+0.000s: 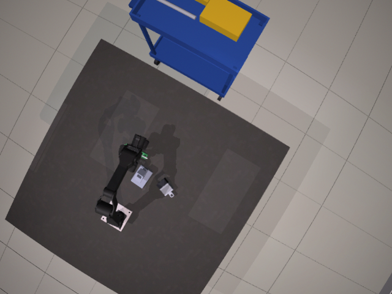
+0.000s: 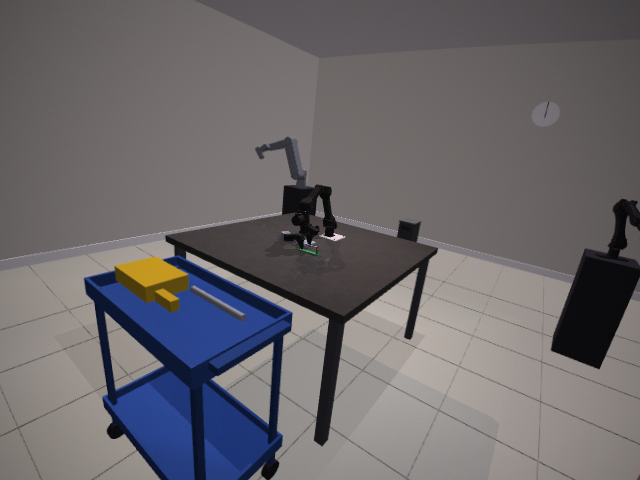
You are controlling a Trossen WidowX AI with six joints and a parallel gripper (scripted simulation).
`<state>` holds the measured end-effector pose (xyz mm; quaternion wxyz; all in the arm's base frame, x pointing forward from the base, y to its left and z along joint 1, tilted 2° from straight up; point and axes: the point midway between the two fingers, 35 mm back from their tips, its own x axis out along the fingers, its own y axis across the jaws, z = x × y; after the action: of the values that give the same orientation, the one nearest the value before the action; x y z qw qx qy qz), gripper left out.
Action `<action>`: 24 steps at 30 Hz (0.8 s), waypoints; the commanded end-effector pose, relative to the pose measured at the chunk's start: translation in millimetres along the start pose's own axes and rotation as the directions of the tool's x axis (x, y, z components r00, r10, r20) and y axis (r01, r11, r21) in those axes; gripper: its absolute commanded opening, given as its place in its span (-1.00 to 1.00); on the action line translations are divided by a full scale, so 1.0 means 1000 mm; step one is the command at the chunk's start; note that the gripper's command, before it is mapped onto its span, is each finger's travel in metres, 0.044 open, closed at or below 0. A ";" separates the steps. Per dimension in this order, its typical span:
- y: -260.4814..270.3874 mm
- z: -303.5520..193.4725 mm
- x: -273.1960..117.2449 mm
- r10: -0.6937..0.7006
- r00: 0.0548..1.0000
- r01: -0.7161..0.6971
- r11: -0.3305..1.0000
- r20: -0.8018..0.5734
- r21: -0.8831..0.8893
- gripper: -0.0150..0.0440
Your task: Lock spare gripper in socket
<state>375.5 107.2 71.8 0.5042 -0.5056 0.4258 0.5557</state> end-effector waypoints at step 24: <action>0.005 0.007 -0.065 0.022 1.000 -0.022 1.000 -0.002 0.003 1.00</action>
<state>368.4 105.5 128.7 0.4978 -0.5006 0.4331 0.5604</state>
